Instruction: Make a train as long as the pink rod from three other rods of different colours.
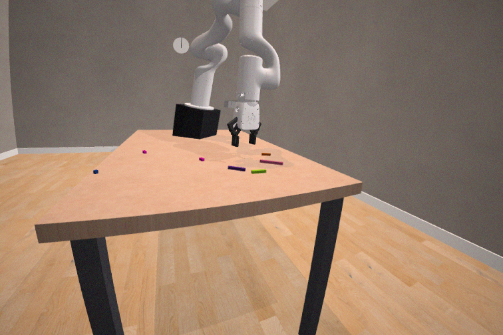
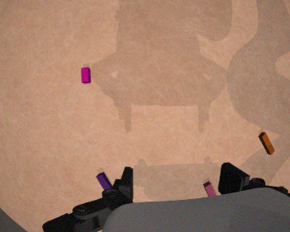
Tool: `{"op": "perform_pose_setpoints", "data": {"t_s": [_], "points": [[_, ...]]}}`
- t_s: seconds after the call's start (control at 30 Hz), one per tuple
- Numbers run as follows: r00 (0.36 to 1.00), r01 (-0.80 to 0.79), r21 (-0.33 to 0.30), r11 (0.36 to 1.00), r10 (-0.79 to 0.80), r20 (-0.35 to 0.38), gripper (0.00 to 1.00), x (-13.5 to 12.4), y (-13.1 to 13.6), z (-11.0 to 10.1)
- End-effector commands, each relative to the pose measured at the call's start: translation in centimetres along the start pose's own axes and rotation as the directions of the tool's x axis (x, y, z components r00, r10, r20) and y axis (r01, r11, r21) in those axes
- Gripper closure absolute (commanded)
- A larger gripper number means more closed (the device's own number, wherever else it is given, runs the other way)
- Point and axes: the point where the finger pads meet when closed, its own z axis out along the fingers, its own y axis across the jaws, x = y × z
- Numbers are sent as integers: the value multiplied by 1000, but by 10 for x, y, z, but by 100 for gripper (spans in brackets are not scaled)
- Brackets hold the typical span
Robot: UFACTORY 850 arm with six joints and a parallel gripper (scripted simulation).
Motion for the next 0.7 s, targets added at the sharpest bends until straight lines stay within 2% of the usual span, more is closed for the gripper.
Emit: {"op": "perform_pose_setpoints", "data": {"t_s": [0.0,0.33,0.4,0.43,0.67], "points": [[986,164,-24,986,-163,25,0,-5,6,-1],[903,429,-16,903,-429,31,0,-11,17,-2],[903,429,-16,903,-429,31,0,-11,17,-2],[865,502,-13,865,-501,32,0,-13,20,-2],[760,649,-7,760,-649,33,0,-16,27,-2]]}}
